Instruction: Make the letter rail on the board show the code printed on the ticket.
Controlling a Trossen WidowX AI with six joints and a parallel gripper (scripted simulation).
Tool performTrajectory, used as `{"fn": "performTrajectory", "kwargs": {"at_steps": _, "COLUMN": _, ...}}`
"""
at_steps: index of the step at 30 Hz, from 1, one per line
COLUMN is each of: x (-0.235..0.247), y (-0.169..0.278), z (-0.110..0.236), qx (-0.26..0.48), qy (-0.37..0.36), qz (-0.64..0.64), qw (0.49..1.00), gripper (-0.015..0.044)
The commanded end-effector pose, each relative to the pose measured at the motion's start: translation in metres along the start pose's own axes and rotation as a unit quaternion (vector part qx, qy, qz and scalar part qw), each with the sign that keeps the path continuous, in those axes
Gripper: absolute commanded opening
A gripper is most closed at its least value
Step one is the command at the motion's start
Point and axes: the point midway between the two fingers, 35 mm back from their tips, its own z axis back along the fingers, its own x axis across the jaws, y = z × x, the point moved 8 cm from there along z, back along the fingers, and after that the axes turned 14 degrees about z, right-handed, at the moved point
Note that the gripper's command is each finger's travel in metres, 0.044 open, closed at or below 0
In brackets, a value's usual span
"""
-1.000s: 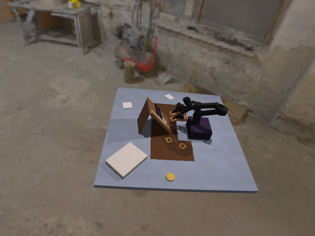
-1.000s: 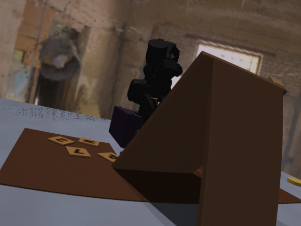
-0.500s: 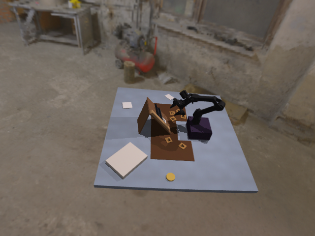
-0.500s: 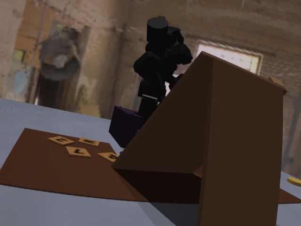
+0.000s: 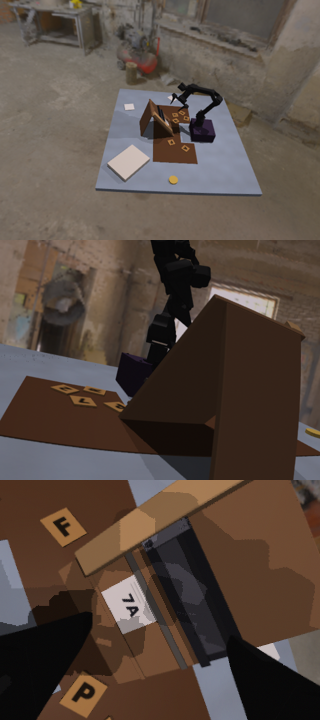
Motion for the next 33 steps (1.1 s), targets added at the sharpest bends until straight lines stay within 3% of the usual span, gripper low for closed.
{"fn": "performTrajectory", "kwargs": {"at_steps": 1, "x": -0.051, "y": 0.001, "z": 0.031, "qx": -0.064, "qy": -0.032, "qz": 0.223, "qw": 0.972, "gripper": 0.044}}
{"fn": "performTrajectory", "kwargs": {"at_steps": 22, "x": -0.051, "y": 0.001, "z": 0.031, "qx": -0.064, "qy": -0.032, "qz": 0.223, "qw": 0.972, "gripper": 0.044}}
{"fn": "performTrajectory", "kwargs": {"at_steps": 33, "x": -0.059, "y": 0.025, "z": 0.05, "qx": -0.063, "qy": -0.032, "qz": 0.224, "qw": 0.972, "gripper": 0.044}}
